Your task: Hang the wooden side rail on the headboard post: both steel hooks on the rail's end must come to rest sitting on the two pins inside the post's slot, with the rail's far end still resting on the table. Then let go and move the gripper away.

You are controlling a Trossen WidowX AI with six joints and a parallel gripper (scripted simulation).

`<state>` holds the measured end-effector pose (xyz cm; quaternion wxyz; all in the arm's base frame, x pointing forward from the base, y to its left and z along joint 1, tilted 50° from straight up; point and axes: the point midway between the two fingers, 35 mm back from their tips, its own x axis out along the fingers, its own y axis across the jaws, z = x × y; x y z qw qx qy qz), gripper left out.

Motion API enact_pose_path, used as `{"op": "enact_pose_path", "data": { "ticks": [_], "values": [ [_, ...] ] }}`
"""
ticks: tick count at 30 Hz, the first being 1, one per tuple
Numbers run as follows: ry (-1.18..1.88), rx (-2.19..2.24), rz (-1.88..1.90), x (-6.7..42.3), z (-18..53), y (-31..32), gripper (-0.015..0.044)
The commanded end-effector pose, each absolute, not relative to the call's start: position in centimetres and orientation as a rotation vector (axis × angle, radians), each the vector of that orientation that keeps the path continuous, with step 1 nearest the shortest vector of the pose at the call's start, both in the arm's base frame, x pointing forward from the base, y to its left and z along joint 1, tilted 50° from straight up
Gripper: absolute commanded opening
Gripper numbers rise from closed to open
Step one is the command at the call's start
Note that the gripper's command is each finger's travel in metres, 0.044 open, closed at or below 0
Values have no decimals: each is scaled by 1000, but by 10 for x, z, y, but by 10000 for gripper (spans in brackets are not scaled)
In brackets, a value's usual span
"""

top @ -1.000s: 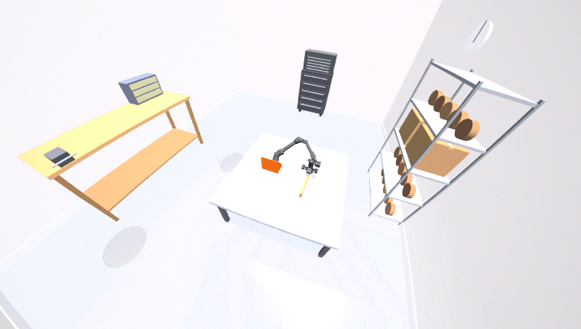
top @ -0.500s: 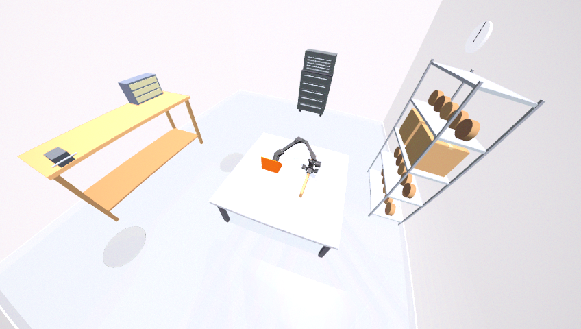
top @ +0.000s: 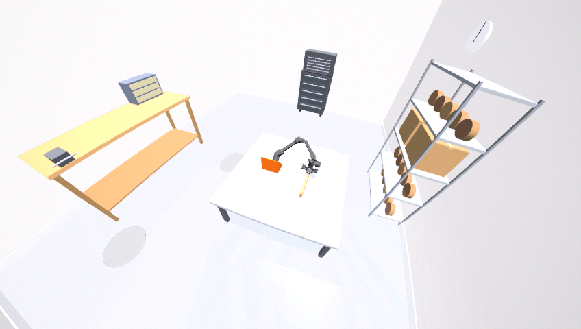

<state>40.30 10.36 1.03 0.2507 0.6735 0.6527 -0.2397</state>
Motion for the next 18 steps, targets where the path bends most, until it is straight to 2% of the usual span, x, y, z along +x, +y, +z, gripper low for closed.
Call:
{"op": "enact_pose_path", "data": {
  "ticks": [1,18],
  "values": [
    [1772,1829,-632,404,12,102,0],
    [1772,1829,-632,404,14,100,0]
  ]
}}
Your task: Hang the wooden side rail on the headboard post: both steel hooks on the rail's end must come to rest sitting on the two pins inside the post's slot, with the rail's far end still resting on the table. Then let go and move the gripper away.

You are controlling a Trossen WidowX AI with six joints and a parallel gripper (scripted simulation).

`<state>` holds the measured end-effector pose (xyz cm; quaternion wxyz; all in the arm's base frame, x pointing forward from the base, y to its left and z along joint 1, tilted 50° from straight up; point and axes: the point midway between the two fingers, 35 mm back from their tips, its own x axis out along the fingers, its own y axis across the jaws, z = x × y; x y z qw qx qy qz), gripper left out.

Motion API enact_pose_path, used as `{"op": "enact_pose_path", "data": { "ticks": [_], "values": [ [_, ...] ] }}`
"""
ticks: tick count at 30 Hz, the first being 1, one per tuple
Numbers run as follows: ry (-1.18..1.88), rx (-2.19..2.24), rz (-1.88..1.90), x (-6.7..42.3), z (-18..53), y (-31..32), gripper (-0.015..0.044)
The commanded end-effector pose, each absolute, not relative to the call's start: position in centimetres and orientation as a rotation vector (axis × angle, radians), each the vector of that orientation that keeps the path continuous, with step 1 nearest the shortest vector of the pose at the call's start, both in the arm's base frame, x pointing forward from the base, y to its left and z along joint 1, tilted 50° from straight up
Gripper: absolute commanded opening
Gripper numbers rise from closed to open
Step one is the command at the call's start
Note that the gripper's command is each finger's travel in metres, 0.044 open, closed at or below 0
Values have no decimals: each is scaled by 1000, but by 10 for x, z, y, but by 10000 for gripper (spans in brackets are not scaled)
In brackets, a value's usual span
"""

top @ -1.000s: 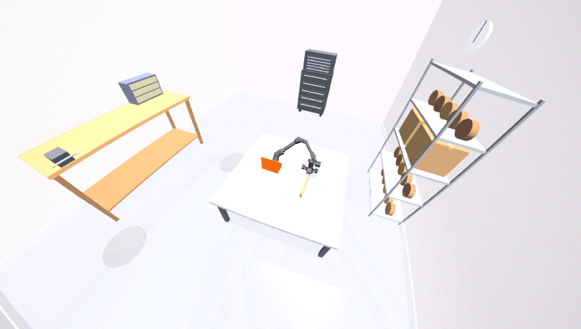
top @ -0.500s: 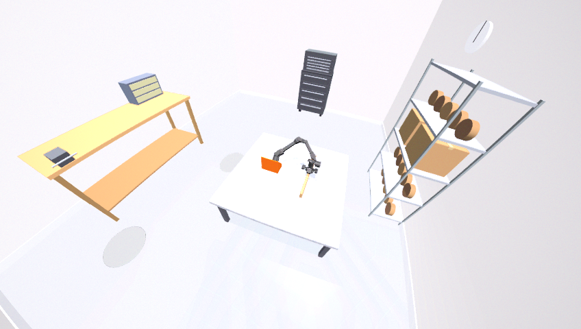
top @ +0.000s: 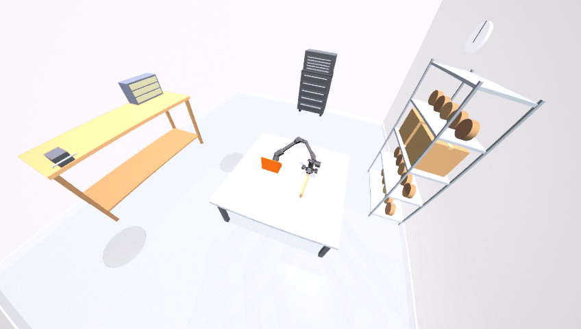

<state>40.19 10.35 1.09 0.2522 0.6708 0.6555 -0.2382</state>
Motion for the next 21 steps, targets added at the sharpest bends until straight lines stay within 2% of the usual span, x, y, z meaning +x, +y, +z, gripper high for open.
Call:
{"op": "enact_pose_path", "data": {
  "ticks": [1,21],
  "values": [
    [1772,1829,-632,404,14,100,0],
    [1772,1829,-632,404,16,97,0]
  ]
}}
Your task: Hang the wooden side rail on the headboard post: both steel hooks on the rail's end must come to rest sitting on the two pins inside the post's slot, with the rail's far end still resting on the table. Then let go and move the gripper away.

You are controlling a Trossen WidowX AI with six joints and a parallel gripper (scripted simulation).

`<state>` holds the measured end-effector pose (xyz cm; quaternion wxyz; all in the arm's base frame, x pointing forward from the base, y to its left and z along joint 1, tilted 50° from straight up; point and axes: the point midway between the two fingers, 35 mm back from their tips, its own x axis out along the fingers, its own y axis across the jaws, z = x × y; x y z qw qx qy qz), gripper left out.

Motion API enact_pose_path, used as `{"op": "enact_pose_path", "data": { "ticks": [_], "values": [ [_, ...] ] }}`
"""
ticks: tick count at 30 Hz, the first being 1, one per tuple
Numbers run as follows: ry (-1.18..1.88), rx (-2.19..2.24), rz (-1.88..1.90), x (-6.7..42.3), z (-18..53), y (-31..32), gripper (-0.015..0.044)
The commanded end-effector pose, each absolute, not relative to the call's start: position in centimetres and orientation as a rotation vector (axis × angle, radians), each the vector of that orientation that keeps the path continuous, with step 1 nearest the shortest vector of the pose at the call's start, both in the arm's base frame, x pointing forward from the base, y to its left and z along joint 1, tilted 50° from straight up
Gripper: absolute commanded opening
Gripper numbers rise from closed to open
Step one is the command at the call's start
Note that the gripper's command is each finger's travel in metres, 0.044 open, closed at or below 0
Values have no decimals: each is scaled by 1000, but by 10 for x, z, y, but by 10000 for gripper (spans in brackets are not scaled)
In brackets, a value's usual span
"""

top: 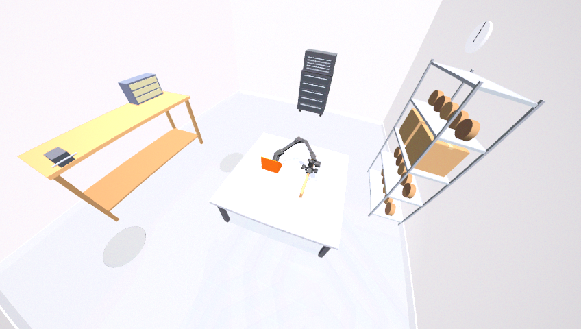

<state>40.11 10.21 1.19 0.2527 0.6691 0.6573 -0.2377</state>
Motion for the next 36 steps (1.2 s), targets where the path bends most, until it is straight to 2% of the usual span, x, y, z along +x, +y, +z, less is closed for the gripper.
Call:
{"op": "enact_pose_path", "data": {
  "ticks": [1,36],
  "values": [
    [1772,1829,-632,404,16,97,0],
    [1772,1829,-632,404,20,92,0]
  ]
}}
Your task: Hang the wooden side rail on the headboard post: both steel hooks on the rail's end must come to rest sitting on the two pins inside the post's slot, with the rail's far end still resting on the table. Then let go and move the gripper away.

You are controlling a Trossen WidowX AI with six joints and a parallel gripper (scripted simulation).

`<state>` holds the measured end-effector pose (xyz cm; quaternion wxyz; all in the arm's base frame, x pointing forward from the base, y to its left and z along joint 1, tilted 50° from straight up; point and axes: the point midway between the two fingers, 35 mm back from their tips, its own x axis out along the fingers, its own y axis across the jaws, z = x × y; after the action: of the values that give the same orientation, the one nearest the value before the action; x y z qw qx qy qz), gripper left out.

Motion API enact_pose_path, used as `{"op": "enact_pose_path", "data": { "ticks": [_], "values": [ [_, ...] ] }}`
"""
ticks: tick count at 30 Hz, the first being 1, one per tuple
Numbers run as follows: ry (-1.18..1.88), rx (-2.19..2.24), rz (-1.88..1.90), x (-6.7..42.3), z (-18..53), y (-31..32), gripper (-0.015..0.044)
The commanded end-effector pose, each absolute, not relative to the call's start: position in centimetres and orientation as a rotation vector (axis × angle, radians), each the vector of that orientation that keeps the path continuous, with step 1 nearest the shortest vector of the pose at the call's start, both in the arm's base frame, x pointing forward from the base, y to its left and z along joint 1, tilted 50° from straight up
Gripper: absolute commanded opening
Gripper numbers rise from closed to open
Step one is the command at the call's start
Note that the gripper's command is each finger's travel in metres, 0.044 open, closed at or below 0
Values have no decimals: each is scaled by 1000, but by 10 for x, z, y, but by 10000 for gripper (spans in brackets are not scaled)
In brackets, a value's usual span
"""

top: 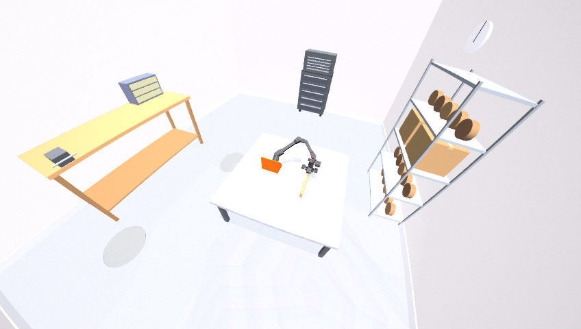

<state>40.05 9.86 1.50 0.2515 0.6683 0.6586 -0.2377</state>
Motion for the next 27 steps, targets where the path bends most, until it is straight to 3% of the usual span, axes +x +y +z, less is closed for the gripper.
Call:
{"op": "enact_pose_path", "data": {
  "ticks": [1,27],
  "values": [
    [1772,1829,-632,404,20,92,0],
    [1772,1829,-632,404,23,89,0]
  ]
}}
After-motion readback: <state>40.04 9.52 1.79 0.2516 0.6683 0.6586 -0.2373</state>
